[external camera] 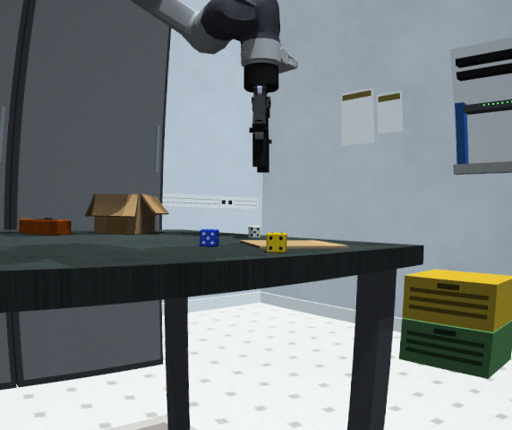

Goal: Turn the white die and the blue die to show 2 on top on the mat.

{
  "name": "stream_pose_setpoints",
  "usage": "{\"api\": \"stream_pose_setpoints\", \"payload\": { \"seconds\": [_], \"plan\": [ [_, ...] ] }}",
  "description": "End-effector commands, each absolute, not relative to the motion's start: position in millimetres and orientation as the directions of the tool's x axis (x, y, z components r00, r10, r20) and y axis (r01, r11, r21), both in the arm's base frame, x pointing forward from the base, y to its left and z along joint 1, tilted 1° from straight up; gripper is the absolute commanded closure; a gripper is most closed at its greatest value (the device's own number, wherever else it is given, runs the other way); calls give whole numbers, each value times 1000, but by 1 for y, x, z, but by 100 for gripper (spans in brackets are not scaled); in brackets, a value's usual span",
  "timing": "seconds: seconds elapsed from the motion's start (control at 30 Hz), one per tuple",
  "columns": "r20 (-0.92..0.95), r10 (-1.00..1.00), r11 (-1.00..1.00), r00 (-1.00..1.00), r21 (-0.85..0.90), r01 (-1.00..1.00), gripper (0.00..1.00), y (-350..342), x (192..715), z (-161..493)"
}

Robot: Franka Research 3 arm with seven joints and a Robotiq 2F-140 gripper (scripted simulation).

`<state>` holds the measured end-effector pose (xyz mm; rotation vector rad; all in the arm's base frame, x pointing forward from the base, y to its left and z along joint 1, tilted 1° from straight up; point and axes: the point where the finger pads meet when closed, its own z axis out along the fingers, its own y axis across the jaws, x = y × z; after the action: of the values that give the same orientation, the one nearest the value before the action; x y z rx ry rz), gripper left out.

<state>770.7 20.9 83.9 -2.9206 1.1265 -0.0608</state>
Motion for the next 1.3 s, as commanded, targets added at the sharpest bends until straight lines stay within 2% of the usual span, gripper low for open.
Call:
{"api": "stream_pose_setpoints", "payload": {
  "seconds": [0.0,0.37,0.67,1.27],
  "plan": [
    [13,-677,-736,735,-3,-677,0,22,761,87],
    [13,-676,-737,736,-3,-676,0,22,761,91],
    [13,-587,-810,810,-2,-587,0,38,767,85],
    [13,-585,-811,811,-2,-585,0,38,767,85]
  ]
}}
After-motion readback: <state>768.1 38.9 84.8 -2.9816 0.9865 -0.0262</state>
